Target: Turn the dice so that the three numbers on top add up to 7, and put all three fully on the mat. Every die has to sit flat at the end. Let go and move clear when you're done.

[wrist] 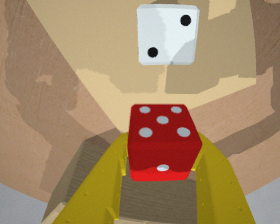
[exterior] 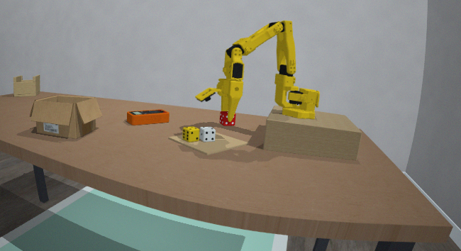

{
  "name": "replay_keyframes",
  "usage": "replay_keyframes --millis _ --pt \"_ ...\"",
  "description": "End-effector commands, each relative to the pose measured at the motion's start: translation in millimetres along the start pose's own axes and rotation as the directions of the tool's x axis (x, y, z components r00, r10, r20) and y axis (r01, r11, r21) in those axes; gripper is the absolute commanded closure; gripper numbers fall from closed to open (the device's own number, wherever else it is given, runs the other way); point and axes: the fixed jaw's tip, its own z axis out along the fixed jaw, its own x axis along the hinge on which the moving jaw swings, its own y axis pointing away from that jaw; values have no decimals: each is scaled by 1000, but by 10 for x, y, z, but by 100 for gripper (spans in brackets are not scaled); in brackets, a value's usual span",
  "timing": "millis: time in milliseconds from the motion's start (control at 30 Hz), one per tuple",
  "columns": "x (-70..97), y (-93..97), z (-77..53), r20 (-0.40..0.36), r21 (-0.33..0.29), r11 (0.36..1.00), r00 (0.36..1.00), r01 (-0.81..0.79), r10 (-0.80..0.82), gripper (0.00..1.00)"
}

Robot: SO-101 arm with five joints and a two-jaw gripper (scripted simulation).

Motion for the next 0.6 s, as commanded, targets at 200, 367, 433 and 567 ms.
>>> replay_keyframes --millis 200,367,433,567 --pt "11 20 -4 6 -1 1000 1000 1 -1 100" --pt "11 20 21 6 -1 1000 1000 1 -1 100" --pt "11 20 35 6 -1 1000 1000 1 -1 100" --pt "11 20 53 6 -1 1000 1000 1 -1 100"
